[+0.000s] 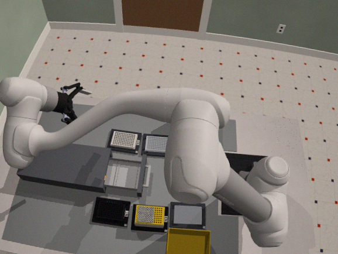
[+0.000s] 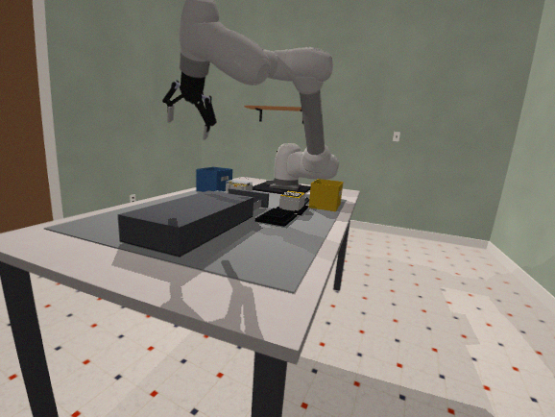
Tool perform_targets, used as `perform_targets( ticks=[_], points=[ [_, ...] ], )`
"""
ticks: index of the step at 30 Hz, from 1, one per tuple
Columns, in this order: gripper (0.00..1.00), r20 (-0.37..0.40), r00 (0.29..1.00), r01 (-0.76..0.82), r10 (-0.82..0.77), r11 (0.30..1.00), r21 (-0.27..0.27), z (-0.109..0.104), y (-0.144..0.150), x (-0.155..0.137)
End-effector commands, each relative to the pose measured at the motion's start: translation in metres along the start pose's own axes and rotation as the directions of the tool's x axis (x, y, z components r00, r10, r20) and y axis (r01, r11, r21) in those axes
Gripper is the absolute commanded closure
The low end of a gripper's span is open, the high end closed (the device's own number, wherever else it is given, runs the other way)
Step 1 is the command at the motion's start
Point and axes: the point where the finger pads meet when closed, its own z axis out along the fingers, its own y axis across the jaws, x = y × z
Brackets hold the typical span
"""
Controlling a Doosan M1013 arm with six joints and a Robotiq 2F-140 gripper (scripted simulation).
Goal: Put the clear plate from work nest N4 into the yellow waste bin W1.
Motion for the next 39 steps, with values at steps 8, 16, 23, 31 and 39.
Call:
perform_targets(
  ticks=[8, 16, 23, 31, 39],
  points=[
    [0.00, 0.000, 1.000, 0.000, 0.000, 1.000, 0.000, 0.000, 0.000, 0.000],
    [0.00, 0.000, 1.000, 0.000, 0.000, 1.000, 0.000, 0.000, 0.000, 0.000],
    [0.90, 0.036, 0.980, 0.195, -0.195, 0.981, -0.012, 0.004, 0.011, 0.021],
    [0.90, 0.090, 0.894, 0.442, -0.440, 0.897, -0.008, 0.009, 0.022, 0.040],
    [0.90, 0.129, 0.787, 0.608, -0.604, 0.794, 0.011, 0.014, 0.034, 0.058]
  ],
)
